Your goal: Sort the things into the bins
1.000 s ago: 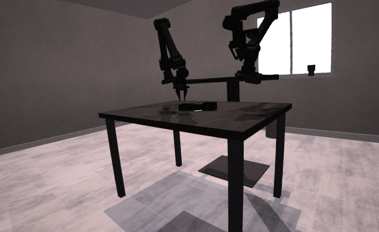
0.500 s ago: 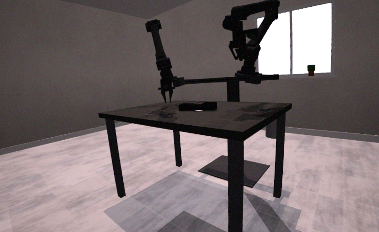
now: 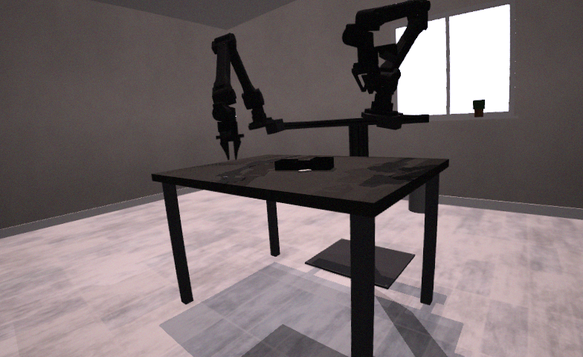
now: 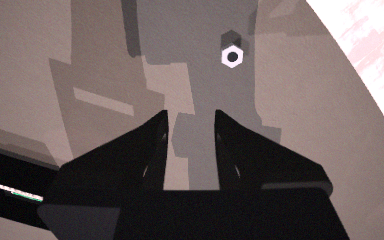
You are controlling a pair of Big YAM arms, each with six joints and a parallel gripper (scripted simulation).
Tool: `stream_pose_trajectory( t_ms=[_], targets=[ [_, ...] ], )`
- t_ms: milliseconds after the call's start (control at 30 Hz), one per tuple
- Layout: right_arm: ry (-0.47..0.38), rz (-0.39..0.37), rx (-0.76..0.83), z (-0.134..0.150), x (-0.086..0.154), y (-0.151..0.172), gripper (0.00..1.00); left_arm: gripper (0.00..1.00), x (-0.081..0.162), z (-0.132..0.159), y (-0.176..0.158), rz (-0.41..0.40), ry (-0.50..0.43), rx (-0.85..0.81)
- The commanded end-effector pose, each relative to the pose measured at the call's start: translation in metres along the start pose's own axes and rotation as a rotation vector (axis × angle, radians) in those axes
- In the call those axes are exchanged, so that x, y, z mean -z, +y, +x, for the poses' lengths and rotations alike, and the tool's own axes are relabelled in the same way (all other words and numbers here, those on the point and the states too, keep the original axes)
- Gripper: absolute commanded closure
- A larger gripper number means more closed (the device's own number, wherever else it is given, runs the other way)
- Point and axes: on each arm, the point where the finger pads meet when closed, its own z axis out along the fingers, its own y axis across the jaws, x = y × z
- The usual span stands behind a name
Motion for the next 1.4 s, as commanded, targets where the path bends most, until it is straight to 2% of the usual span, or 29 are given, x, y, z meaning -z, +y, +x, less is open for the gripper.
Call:
stream_pose_trajectory(
  t_ms=[0, 133, 167, 200, 267, 300, 400, 467, 533, 633, 767, 833, 867, 1033, 1133, 1233, 1367],
  targets=[
    [0.001, 0.003, 0.023, -0.021, -0.005, -0.032, 0.70, 0.00, 0.001, -0.001, -0.003, 0.016, 0.007, -0.002],
    [0.000, 0.003, 0.023, -0.028, -0.005, -0.049, 0.70, 0.00, 0.001, -0.001, -0.003, 0.016, 0.007, -0.002],
    [0.000, 0.002, 0.023, -0.028, -0.005, -0.049, 0.70, 0.00, 0.001, -0.001, -0.003, 0.016, 0.007, -0.002],
    [0.020, -0.001, 0.057, -0.019, -0.008, -0.028, 0.70, 0.00, 0.001, -0.001, -0.003, 0.016, 0.007, -0.002],
    [0.020, -0.001, 0.057, -0.019, -0.008, -0.028, 0.70, 0.00, 0.001, -0.001, -0.003, 0.016, 0.007, -0.002],
    [0.036, -0.007, 0.060, -0.009, -0.013, -0.023, 0.70, 0.00, 0.001, -0.001, -0.003, 0.016, 0.007, -0.002],
    [0.021, -0.003, 0.035, -0.013, -0.013, -0.018, 0.70, 0.00, 0.001, -0.001, -0.003, 0.016, 0.007, -0.002],
    [0.005, -0.001, 0.032, -0.020, -0.009, -0.018, 0.70, 0.00, 0.001, -0.001, -0.003, 0.016, 0.007, -0.002],
    [0.020, -0.004, 0.012, -0.012, -0.015, -0.033, 0.70, 0.00, 0.001, -0.001, -0.003, 0.016, 0.007, -0.002],
    [0.023, -0.003, 0.028, -0.008, -0.017, -0.036, 0.70, 0.00, 0.001, -0.001, -0.003, 0.016, 0.007, -0.002],
    [0.009, 0.000, 0.025, -0.011, -0.008, -0.042, 0.70, 0.00, 0.001, -0.001, -0.003, 0.016, 0.007, -0.002],
    [0.009, 0.000, 0.025, -0.011, -0.008, -0.042, 0.70, 0.00, 0.001, -0.001, -0.003, 0.016, 0.007, -0.002],
    [-0.003, 0.003, 0.045, -0.020, -0.003, -0.028, 0.70, 0.00, 0.001, -0.001, -0.003, 0.016, 0.007, -0.002],
    [-0.009, 0.003, 0.029, -0.032, -0.001, -0.026, 0.70, 0.00, 0.001, -0.001, -0.003, 0.016, 0.007, -0.002],
    [-0.006, 0.002, 0.006, -0.029, -0.005, -0.043, 0.70, 0.00, 0.001, -0.001, -0.003, 0.016, 0.007, -0.002],
    [0.011, -0.001, 0.014, -0.019, -0.009, -0.040, 0.70, 0.00, 0.001, -0.001, -0.003, 0.016, 0.007, -0.002],
    [0.009, 0.000, 0.027, -0.021, -0.008, -0.033, 0.70, 0.00, 0.001, -0.001, -0.003, 0.016, 0.007, -0.002]
  ],
)
